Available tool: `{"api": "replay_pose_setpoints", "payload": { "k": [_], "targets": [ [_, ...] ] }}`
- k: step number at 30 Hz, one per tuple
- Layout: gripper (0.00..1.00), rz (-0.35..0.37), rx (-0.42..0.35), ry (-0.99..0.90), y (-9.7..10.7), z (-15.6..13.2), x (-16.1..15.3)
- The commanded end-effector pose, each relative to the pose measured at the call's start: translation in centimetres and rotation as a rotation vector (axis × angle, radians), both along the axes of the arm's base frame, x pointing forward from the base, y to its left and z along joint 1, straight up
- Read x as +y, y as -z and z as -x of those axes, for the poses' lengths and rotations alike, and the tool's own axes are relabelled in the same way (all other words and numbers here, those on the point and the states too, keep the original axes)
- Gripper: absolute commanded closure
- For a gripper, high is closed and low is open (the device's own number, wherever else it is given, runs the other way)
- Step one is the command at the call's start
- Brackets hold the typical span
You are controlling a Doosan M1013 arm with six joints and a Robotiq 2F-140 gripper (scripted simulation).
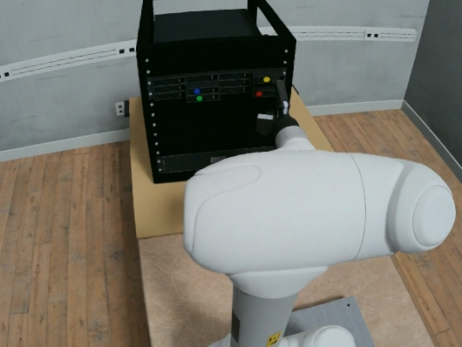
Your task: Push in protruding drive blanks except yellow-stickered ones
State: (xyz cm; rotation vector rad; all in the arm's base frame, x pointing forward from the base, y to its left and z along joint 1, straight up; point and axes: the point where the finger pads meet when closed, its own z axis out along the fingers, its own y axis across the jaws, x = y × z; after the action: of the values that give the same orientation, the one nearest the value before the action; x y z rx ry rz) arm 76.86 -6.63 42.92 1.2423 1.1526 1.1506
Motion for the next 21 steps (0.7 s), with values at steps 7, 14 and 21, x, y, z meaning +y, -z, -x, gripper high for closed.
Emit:
{"api": "replay_pose_setpoints", "payload": {
  "k": [7,14,21],
  "targets": [
    [0.0,-0.002,0.002,0.001,0.0,-0.5,0.5],
    [0.0,-0.002,0.002,0.001,0.2,-0.8,2.3],
    [0.0,-0.002,0.002,0.001,0.3,-1.1,4.3]
  ]
}}
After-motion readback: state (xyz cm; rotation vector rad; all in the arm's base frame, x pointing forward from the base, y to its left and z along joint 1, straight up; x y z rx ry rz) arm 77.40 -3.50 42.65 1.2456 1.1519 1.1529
